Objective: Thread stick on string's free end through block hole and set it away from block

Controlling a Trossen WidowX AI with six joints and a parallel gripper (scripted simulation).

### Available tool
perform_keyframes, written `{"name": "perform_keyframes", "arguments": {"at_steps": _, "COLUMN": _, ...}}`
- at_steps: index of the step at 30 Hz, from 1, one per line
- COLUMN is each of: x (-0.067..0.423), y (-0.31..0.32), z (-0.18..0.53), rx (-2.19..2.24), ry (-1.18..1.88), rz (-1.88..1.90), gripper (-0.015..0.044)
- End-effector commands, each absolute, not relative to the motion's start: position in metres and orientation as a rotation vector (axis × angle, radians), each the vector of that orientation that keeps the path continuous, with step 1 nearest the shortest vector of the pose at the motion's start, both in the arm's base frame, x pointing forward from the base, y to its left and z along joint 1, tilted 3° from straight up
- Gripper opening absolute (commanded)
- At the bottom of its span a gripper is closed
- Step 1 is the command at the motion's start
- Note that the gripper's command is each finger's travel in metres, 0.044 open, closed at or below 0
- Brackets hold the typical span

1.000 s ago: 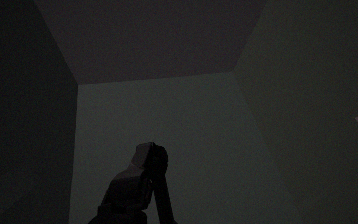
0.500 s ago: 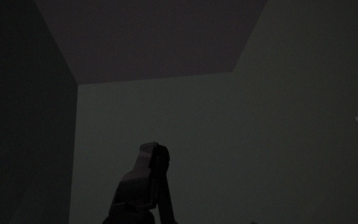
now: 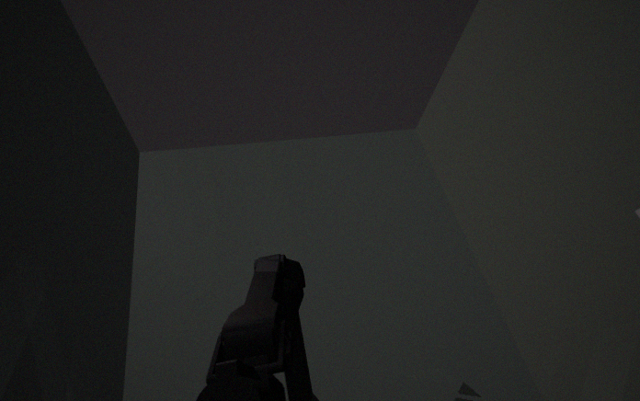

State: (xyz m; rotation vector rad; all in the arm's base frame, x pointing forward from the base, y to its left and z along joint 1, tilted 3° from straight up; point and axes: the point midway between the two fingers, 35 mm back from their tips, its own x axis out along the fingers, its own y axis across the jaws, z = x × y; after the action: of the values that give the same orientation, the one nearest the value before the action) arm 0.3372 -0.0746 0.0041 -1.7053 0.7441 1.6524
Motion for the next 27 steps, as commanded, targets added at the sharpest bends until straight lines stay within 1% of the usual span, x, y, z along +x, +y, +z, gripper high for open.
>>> {"name": "perform_keyframes", "arguments": {"at_steps": 1, "x": 0.334, "y": -0.072, "z": 0.005, "rx": -1.704, "ry": 0.75, "rz": 1.648, "gripper": 0.0}}
{"name": "perform_keyframes", "arguments": {"at_steps": 27, "x": 0.312, "y": -0.045, "z": 0.005, "rx": -1.702, "ry": 0.749, "rz": 1.649, "gripper": 0.0}}
